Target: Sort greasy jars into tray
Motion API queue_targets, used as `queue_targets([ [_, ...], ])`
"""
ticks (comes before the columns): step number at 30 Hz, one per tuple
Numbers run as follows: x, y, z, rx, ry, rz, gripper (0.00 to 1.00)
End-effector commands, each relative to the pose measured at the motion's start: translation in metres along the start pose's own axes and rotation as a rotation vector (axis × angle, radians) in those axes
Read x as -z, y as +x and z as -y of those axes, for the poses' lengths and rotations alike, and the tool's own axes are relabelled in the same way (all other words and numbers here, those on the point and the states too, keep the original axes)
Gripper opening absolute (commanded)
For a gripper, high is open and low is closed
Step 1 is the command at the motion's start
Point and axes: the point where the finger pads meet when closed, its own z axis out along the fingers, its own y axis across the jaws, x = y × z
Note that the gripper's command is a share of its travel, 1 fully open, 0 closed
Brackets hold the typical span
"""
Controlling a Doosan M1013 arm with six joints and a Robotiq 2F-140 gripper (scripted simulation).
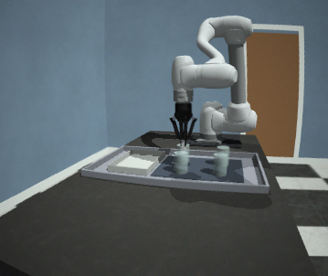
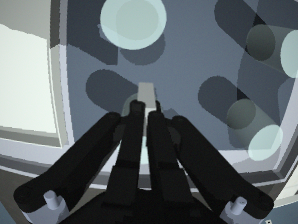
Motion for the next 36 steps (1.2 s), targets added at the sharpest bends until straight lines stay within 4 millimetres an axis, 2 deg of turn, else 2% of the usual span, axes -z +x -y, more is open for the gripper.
queue_targets([
  [1, 0.0001, -0.0003, 0.0, 0.0, 0.0, 0.0, 0.0],
  [36, 0.0001, -0.0045, 0.0, 0.0, 0.0, 0.0, 0.0],
])
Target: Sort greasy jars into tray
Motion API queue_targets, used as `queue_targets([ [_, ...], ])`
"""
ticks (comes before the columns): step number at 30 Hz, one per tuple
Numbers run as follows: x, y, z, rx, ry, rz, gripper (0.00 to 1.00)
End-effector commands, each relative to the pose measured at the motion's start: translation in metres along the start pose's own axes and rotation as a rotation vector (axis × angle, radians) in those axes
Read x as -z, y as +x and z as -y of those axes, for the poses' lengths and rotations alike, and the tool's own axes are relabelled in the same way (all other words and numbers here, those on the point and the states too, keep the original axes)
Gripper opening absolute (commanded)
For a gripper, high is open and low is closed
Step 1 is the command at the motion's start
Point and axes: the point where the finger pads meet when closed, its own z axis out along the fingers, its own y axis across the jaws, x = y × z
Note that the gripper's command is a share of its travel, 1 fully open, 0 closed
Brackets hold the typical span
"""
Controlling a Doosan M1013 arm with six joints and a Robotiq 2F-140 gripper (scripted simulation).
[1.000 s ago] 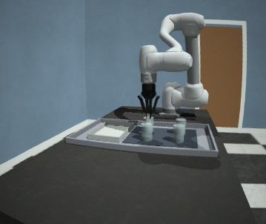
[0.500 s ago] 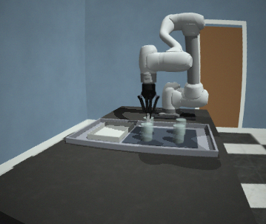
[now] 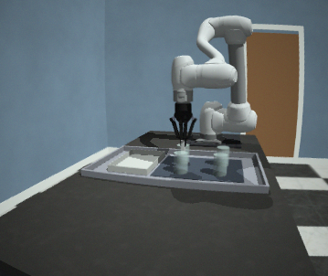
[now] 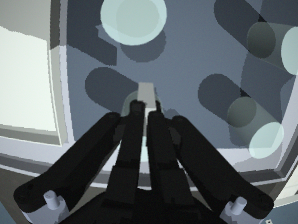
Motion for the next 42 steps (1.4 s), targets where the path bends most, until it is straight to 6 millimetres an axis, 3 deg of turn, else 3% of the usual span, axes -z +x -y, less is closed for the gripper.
queue_targets([
  [1, 0.0001, -0.0003, 0.0, 0.0, 0.0, 0.0, 0.0],
  [42, 0.0001, -0.005, 0.0, 0.0, 0.0, 0.0, 0.0],
])
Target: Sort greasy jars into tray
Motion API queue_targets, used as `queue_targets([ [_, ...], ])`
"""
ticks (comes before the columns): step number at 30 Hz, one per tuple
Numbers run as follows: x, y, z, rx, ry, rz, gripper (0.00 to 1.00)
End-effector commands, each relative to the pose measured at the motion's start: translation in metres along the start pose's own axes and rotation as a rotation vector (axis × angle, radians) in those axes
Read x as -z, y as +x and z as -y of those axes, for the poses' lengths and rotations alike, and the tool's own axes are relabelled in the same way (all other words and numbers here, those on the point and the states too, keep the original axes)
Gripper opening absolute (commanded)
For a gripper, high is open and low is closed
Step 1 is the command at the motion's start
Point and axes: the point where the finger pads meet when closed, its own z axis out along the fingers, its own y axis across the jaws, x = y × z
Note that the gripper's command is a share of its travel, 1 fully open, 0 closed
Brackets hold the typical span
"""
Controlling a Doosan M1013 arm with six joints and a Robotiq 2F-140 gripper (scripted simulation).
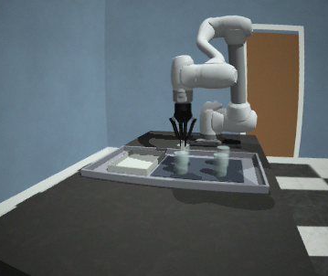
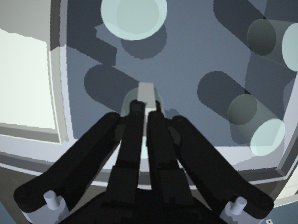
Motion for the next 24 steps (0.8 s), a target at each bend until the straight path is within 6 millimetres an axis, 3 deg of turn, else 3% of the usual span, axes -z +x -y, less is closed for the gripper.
queue_targets([
  [1, 0.0001, -0.0002, 0.0, 0.0, 0.0, 0.0, 0.0],
  [24, 0.0001, -0.003, 0.0, 0.0, 0.0, 0.0, 0.0],
])
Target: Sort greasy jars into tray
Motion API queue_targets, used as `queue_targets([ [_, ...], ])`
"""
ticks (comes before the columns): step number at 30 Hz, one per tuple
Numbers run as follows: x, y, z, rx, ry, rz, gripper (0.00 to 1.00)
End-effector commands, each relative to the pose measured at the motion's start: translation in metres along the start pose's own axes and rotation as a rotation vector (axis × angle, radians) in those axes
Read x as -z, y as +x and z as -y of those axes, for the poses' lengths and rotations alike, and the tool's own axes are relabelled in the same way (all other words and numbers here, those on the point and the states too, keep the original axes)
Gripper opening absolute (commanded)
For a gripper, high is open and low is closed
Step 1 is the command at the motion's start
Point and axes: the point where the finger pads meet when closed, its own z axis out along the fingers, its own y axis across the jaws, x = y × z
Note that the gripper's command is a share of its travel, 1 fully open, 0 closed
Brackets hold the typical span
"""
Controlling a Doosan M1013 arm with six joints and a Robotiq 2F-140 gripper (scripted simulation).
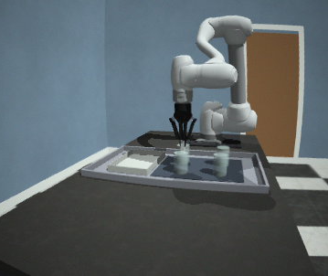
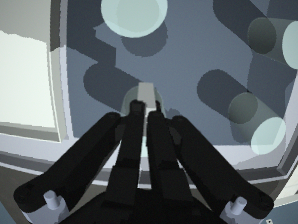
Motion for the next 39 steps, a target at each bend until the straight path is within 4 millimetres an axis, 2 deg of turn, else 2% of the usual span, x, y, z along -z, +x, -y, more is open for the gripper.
queue_targets([
  [1, 0.0001, -0.0003, 0.0, 0.0, 0.0, 0.0, 0.0],
  [39, 0.0025, -0.0049, 0.0, 0.0, 0.0, 0.0, 0.0],
])
